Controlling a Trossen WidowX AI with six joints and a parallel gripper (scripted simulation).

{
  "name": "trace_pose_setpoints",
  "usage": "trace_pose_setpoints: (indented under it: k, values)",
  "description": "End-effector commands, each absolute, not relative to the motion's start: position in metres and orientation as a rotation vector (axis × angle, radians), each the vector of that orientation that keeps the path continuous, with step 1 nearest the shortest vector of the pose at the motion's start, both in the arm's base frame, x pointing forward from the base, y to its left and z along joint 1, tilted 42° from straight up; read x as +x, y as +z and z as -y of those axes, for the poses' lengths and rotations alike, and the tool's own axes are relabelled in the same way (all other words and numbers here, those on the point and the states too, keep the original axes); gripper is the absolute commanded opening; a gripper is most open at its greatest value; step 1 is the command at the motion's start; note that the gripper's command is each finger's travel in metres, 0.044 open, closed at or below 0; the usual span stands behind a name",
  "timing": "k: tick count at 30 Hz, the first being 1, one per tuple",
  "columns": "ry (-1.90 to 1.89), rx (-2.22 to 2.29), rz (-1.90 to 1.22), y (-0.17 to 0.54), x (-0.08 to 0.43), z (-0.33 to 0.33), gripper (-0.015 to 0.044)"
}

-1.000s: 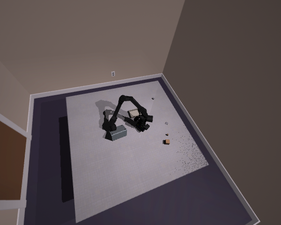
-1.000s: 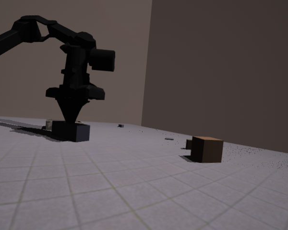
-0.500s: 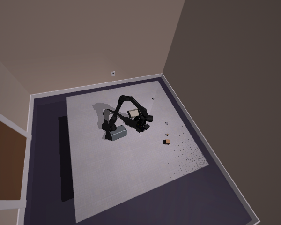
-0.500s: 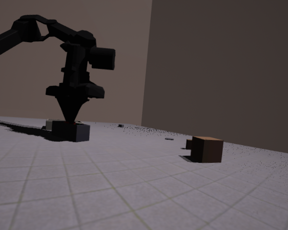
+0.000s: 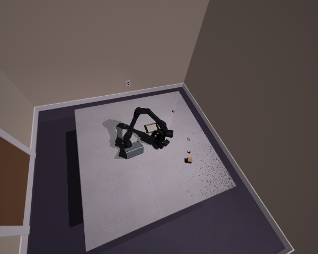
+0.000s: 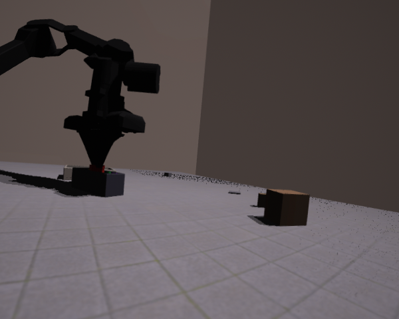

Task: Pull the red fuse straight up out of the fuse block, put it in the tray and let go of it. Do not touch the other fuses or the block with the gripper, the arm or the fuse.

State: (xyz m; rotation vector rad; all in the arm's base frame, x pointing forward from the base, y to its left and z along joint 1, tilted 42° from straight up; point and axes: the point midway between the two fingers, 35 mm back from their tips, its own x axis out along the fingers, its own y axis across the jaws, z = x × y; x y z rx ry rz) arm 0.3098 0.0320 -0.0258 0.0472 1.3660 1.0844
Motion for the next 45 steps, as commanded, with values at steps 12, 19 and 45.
trace_pose_setpoints:
  k: [12,19,45]
  values:
    - [1.081,0.039,-1.36,-0.019,0.313,-0.025,0.0]
    - [1.081,0.039,-1.36,-0.016,0.314,-0.023,0.0]
    - [1.08,0.042,-1.36,-0.006,0.316,-0.015,0.0]
